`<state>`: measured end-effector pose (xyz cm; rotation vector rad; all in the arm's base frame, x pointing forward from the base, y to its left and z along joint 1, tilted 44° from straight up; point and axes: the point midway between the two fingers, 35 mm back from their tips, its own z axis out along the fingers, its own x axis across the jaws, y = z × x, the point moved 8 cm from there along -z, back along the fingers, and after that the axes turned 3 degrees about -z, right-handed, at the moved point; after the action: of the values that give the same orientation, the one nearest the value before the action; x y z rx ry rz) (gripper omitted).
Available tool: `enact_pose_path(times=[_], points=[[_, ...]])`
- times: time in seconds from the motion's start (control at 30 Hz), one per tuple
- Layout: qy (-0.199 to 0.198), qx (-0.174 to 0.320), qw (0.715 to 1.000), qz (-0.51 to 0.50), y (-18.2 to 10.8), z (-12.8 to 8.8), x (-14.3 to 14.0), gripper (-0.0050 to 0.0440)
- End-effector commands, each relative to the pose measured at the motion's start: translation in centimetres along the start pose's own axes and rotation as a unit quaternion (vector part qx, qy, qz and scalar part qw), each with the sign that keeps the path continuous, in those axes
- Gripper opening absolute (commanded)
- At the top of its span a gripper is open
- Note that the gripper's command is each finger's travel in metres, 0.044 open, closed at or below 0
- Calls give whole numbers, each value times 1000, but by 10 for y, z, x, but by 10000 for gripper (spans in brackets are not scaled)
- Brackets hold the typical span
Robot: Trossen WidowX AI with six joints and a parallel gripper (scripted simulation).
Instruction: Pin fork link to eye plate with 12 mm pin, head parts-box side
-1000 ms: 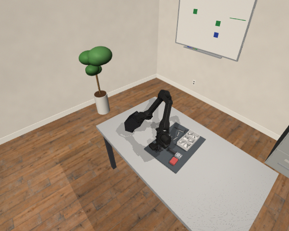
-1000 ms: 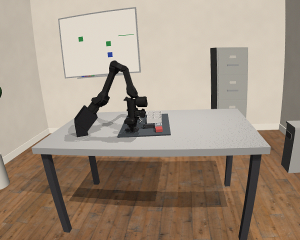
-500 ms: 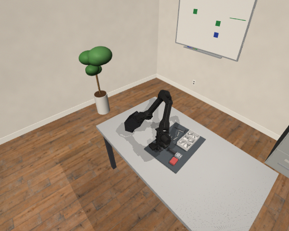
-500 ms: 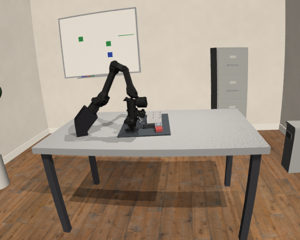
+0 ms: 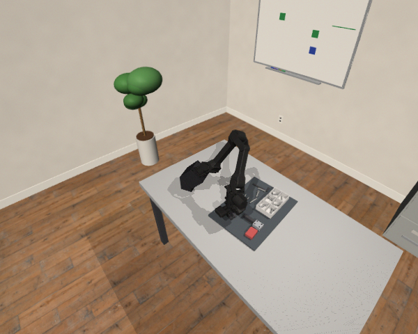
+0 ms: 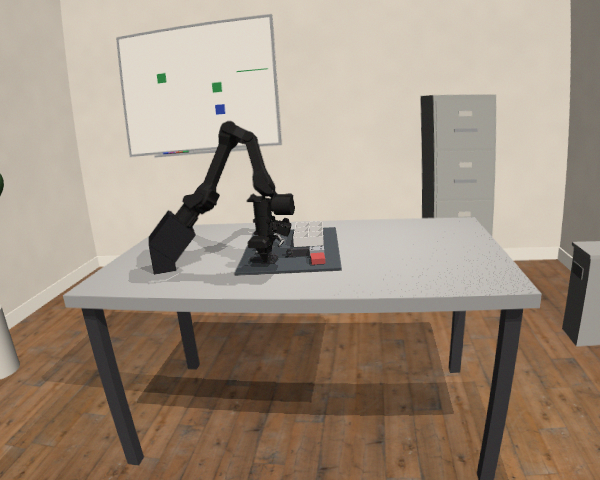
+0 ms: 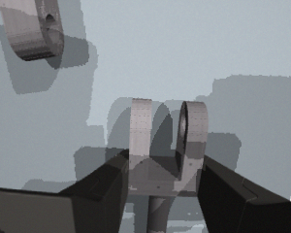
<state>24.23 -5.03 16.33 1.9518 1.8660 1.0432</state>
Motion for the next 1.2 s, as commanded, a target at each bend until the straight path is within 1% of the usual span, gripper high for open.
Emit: enact_pose_path(times=[0.0, 1.17], points=[[0, 1, 1000, 0, 0, 0, 0, 123], [0, 1, 1000, 0, -4, 1, 39, 123]])
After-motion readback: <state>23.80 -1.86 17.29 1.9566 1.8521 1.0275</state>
